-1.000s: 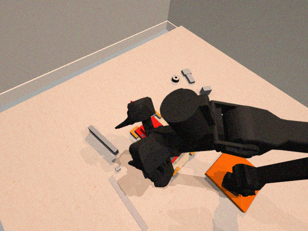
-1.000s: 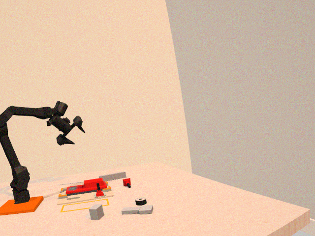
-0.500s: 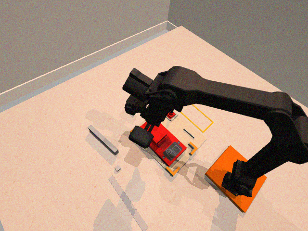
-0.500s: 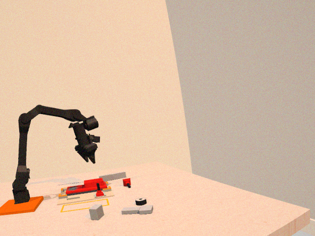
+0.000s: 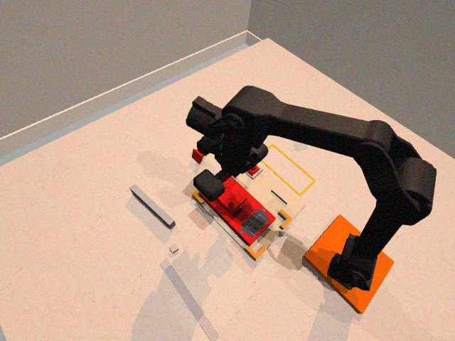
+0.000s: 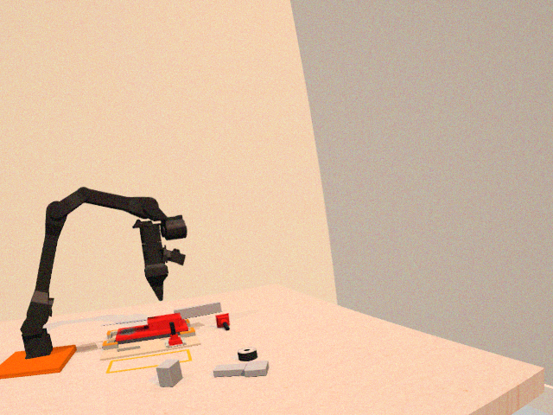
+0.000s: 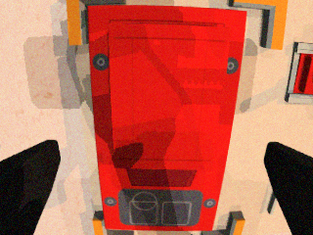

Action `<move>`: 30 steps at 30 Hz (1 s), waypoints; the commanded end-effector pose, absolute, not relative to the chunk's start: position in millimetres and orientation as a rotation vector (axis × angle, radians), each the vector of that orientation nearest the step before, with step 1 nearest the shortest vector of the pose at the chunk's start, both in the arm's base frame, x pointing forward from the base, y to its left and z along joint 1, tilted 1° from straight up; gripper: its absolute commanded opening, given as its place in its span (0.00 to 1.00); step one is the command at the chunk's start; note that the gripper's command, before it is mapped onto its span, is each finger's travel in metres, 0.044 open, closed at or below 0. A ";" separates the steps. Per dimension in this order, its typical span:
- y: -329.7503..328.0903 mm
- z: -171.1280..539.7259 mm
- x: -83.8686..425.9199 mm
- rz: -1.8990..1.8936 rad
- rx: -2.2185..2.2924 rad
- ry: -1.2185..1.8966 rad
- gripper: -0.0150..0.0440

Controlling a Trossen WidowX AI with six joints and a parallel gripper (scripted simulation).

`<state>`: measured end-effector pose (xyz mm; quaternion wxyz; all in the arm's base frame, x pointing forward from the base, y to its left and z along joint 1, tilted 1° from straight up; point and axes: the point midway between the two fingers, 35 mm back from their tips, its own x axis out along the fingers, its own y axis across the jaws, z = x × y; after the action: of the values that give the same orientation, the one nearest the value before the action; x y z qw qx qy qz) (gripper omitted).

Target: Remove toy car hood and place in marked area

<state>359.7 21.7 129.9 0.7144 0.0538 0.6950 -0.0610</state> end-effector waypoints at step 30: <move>19.4 101.2 360.6 -0.147 0.122 1.548 1.00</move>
<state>360.9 20.2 105.1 0.7117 0.0556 0.6974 -0.0635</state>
